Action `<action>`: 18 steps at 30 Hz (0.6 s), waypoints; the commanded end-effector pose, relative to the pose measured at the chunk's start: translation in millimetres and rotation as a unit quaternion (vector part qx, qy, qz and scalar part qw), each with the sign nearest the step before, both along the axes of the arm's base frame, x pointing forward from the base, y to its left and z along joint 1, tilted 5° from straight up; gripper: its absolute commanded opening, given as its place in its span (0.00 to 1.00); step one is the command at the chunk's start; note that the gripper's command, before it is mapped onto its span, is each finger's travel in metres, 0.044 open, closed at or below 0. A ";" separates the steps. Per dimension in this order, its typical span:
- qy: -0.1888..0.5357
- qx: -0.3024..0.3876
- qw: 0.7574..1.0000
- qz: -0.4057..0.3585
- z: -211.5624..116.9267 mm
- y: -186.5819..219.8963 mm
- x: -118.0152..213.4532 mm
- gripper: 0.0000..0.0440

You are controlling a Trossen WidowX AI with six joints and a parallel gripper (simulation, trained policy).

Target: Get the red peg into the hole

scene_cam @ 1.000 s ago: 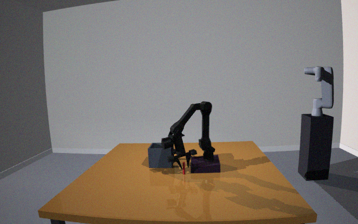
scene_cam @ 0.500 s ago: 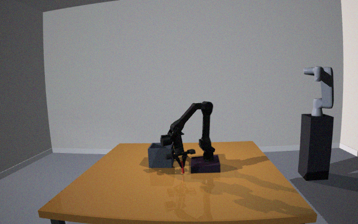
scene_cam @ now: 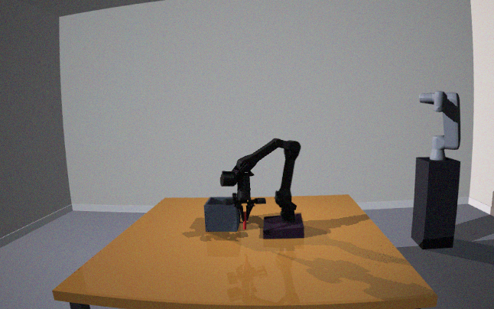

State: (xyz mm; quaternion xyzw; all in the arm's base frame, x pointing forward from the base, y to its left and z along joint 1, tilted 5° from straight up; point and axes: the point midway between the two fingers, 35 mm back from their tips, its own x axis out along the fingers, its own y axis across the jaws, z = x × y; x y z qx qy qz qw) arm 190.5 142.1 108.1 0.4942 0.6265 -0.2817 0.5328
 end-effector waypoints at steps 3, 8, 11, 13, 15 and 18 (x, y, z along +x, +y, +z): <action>-0.038 0.006 0.999 0.007 26.0 -5.1 8.8 0.00; -0.072 0.003 0.997 0.006 49.9 -16.2 15.8 0.00; -0.093 -0.004 0.996 0.001 63.6 -24.9 21.6 0.00; -0.105 -0.010 0.994 -0.003 72.2 -31.4 25.5 0.00; -0.116 -0.017 0.993 -0.009 80.0 -38.5 29.3 0.00; -0.128 -0.030 0.991 -0.018 89.6 -50.0 34.7 0.00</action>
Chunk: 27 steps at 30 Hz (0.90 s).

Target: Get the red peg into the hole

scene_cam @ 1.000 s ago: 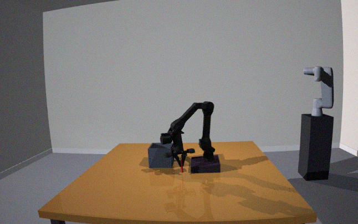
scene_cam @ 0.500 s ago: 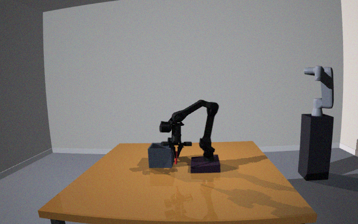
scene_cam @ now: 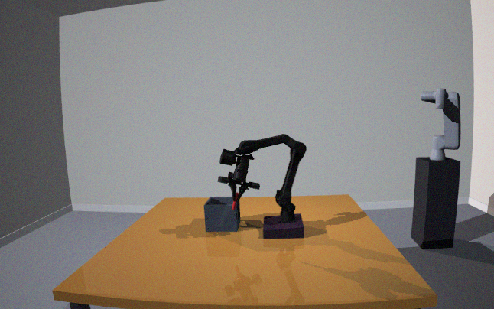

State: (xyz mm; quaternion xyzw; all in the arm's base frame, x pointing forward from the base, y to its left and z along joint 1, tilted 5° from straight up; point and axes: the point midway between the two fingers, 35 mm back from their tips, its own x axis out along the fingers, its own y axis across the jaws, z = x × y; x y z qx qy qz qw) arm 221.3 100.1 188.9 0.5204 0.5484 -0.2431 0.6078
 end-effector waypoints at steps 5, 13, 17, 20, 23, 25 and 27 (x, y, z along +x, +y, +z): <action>-0.024 -0.030 0.999 -0.027 18.2 -28.1 12.0 0.00; -0.014 -0.058 0.997 -0.057 21.0 -57.8 21.5 0.00; -0.006 -0.067 0.995 -0.070 20.4 -70.8 26.8 0.00; 0.001 -0.072 0.994 -0.078 19.4 -79.8 30.9 0.00; 0.007 -0.075 0.994 -0.085 18.1 -88.4 35.3 0.00; 0.011 -0.077 0.993 -0.089 16.9 -93.8 38.2 0.00; 0.015 -0.078 0.993 -0.092 15.6 -99.0 41.2 0.00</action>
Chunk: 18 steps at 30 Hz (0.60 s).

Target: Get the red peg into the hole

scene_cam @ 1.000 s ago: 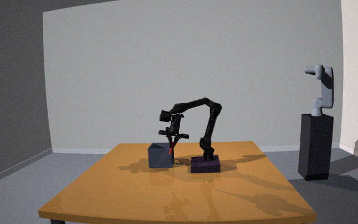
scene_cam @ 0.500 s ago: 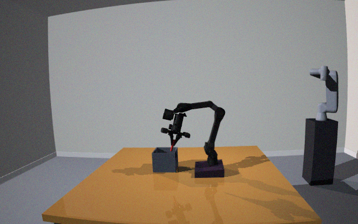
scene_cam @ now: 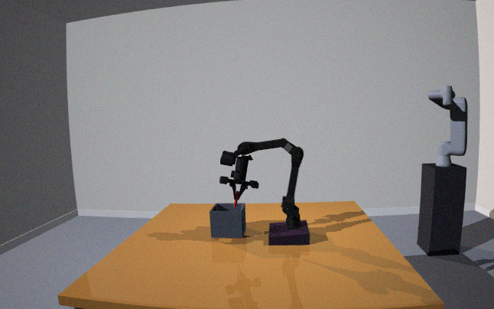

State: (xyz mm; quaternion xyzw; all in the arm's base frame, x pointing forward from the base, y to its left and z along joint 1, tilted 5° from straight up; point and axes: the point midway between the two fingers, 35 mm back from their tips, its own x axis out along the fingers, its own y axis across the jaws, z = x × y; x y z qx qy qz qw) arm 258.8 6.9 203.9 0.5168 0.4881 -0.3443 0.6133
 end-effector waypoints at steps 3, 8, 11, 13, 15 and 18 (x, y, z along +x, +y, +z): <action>0.007 -0.003 1.000 -0.007 -1.8 -13.2 8.2 0.00; 0.016 -0.003 1.000 -0.012 -6.7 -24.3 15.7 0.00; 0.021 -0.002 1.000 -0.013 -10.3 -30.6 20.2 0.00; 0.025 -0.002 1.000 -0.014 -13.7 -34.8 23.2 0.00; 0.029 -0.002 0.999 -0.015 -18.1 -39.1 26.3 0.00; 0.035 -0.001 0.999 -0.016 -25.7 -45.0 30.8 0.00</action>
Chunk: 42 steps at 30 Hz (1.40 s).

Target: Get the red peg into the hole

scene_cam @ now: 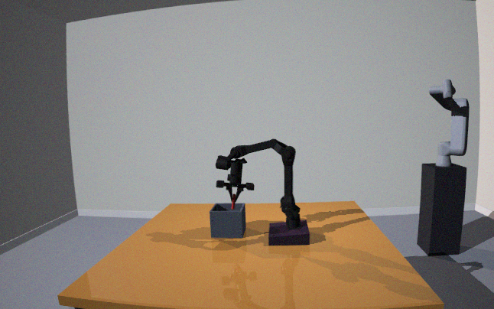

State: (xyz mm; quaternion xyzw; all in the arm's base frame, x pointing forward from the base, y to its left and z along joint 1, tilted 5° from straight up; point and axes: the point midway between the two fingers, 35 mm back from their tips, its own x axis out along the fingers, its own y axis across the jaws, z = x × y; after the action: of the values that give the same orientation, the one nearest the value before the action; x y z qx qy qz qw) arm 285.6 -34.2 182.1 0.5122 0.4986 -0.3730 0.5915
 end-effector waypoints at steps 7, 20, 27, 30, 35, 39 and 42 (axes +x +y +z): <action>0.014 0.005 1.000 0.006 -21.9 -13.7 13.6 0.00; 0.021 0.022 0.999 0.027 -56.2 -16.9 34.0 0.00; 0.026 0.025 0.998 0.048 -76.4 -15.7 42.7 0.00; 0.029 0.024 0.998 0.056 -84.9 -15.4 45.2 0.00; 0.036 0.022 0.997 0.067 -93.0 -14.4 48.3 0.11; 0.046 0.027 0.996 0.075 -95.1 -11.5 47.7 0.25; 0.047 0.033 0.995 0.078 -92.4 -11.1 48.8 0.25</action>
State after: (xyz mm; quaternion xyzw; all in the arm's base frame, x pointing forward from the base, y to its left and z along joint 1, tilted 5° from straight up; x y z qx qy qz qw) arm 331.5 -46.0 86.2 0.4714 0.5744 -0.3401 0.5764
